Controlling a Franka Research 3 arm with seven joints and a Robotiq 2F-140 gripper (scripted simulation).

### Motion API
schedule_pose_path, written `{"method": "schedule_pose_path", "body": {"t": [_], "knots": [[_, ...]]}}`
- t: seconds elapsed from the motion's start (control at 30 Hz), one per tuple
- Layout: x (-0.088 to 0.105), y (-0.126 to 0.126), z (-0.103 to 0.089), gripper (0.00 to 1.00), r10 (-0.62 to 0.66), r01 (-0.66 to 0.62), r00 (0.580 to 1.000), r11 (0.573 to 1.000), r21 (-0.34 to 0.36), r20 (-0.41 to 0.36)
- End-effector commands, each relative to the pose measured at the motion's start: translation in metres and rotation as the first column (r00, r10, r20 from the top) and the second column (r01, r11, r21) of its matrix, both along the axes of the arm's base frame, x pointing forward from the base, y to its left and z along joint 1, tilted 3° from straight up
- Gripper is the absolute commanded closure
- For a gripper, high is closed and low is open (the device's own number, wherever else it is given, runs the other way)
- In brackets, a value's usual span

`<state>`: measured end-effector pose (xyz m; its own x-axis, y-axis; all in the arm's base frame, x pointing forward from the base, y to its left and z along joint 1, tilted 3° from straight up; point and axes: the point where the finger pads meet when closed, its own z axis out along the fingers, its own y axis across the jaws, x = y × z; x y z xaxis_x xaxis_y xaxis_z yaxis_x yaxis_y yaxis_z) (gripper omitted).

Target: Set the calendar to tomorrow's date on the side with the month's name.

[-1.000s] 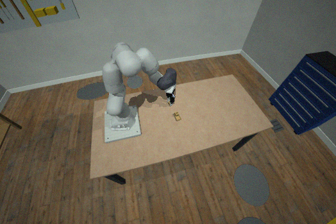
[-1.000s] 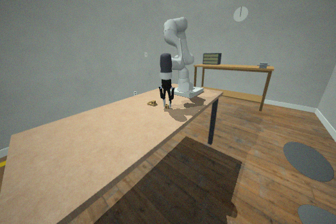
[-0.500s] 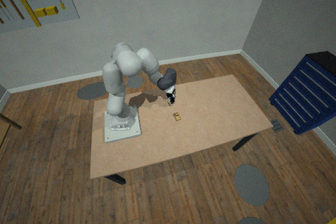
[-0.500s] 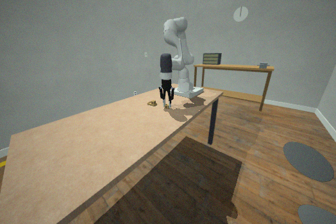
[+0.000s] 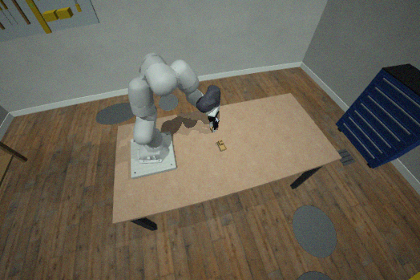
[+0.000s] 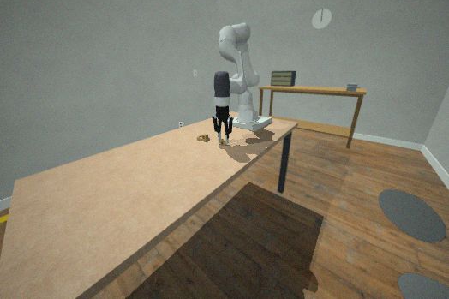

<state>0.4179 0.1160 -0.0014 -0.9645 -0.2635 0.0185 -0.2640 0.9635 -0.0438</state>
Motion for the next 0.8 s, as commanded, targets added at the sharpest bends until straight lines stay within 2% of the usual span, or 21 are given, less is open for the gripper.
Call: {"method": "schedule_pose_path", "body": {"t": [0.0, 0.27, 0.3, 0.77], "knots": [[0.0011, 0.001, -0.0002, 0.71, 0.0, 0.0, 1.0, 1.0, 0.001, 0.003], [0.0011, 0.001, -0.0002, 0.71, 0.0, 0.0, 1.0, 1.0, 0.001, 0.003], [0.0011, 0.001, -0.0002, 0.83, 0.0, 0.0, 1.0, 1.0, 0.001, 0.003], [0.0011, 0.001, -0.0002, 0.83, 0.0, 0.0, 1.0, 1.0, 0.001, 0.003]]}}
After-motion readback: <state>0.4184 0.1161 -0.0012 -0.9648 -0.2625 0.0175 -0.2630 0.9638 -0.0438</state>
